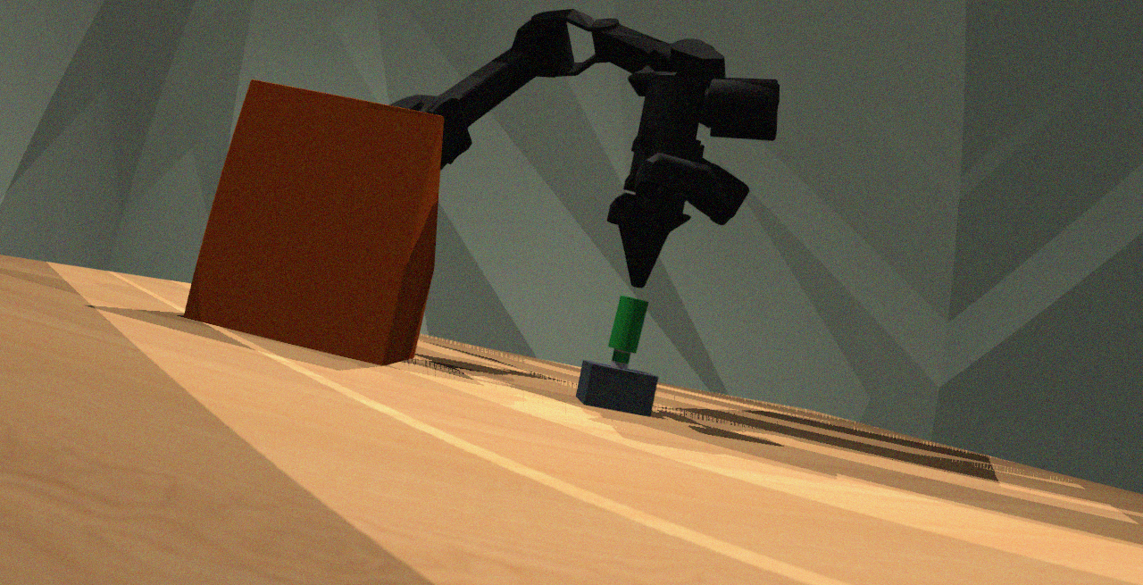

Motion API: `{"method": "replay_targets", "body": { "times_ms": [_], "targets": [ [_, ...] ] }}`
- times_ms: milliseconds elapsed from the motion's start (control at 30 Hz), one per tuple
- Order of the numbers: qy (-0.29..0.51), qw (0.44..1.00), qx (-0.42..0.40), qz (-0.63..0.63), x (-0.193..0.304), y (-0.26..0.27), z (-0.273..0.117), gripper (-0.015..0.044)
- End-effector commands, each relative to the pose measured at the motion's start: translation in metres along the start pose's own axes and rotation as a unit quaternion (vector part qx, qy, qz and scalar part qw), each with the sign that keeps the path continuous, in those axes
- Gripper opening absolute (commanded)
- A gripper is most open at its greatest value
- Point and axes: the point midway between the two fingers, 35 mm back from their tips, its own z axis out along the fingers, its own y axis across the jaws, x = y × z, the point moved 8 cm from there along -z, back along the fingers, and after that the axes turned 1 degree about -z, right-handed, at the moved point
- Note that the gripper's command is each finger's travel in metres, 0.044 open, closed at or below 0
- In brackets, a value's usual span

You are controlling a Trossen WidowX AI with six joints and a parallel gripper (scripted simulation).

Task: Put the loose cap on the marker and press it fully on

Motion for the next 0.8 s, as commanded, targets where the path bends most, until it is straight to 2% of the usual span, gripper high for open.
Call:
{"method": "replay_targets", "body": {
  "times_ms": [0,67,233,767],
  "targets": [
    [-0.01,1.0,0.007,-0.005,-0.003,-0.002,-0.051,0.0],
    [-0.009,1.0,0.006,-0.005,-0.001,-0.001,-0.075,0.0],
    [-0.009,1.0,0.006,-0.005,0.0,-0.001,-0.078,0.0],
    [-0.009,1.0,0.006,-0.005,0.0,-0.001,-0.078,0.042]
  ]
}}
